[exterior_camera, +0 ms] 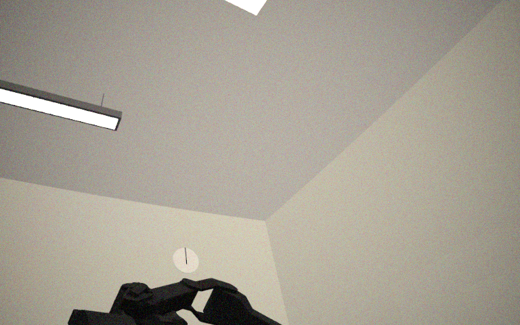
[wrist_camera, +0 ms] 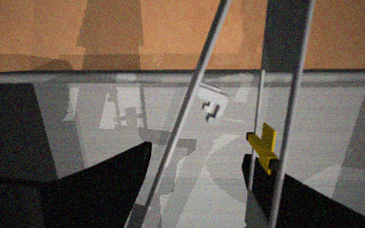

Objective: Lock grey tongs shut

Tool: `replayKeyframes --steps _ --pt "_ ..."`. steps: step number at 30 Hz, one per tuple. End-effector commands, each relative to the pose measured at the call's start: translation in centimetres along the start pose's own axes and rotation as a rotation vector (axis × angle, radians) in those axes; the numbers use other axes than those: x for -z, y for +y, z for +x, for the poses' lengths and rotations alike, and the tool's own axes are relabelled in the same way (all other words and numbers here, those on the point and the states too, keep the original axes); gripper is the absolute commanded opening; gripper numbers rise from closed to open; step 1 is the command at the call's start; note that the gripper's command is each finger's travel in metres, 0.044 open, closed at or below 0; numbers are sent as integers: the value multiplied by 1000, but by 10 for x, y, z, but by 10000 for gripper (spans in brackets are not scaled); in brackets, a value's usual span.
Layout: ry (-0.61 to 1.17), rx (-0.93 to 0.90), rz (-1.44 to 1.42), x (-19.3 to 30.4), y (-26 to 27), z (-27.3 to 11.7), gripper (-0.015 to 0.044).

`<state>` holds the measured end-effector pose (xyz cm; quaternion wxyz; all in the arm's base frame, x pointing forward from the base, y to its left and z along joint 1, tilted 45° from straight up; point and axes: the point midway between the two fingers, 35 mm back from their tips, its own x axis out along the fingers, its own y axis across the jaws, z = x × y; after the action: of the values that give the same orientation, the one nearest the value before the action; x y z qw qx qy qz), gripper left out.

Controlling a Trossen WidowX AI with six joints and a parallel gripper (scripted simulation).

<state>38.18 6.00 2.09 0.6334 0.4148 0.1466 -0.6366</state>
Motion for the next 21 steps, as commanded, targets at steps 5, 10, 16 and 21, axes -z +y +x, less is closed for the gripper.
replayKeyframes --steps 5,10,16,21 --pt "2 -1 2 0 0 -1 234" --pt "2 -1 2 0 0 -1 201" --pt "2 -1 2 0 0 -1 161" --pt "2 -1 2 0 0 -1 127"
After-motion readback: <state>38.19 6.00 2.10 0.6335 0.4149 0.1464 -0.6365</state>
